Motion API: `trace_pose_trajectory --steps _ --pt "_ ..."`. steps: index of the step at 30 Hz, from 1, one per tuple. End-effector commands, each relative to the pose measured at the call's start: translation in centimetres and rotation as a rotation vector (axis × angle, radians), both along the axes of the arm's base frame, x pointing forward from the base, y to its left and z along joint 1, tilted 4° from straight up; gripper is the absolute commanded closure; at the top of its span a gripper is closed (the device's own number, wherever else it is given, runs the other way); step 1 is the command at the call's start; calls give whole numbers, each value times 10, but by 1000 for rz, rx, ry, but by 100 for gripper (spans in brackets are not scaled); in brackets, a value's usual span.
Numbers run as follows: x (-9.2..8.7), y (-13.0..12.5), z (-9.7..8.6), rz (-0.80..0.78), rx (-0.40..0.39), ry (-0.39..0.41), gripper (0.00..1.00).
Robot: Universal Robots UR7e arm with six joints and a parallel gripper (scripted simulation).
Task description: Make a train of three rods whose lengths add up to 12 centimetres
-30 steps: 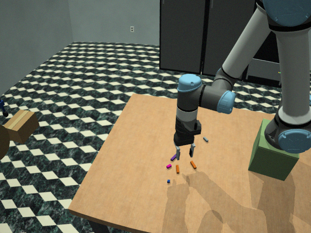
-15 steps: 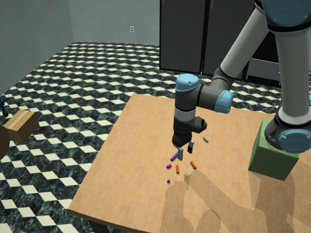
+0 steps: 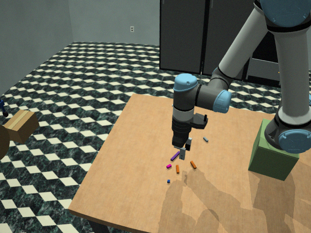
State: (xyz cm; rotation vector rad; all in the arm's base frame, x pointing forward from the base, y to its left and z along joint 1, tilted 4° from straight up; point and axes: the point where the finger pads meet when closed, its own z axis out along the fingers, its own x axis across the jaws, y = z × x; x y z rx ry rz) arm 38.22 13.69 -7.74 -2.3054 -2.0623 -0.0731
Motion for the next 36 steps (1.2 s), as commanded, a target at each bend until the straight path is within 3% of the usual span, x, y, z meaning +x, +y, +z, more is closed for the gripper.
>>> trace_pose_trajectory --steps 1,16,36 --pt "2 -2 0 105 0 -8 0" --pt "4 -5 0 238 -1 -17 0" --pt "5 -6 0 256 -1 -19 0"
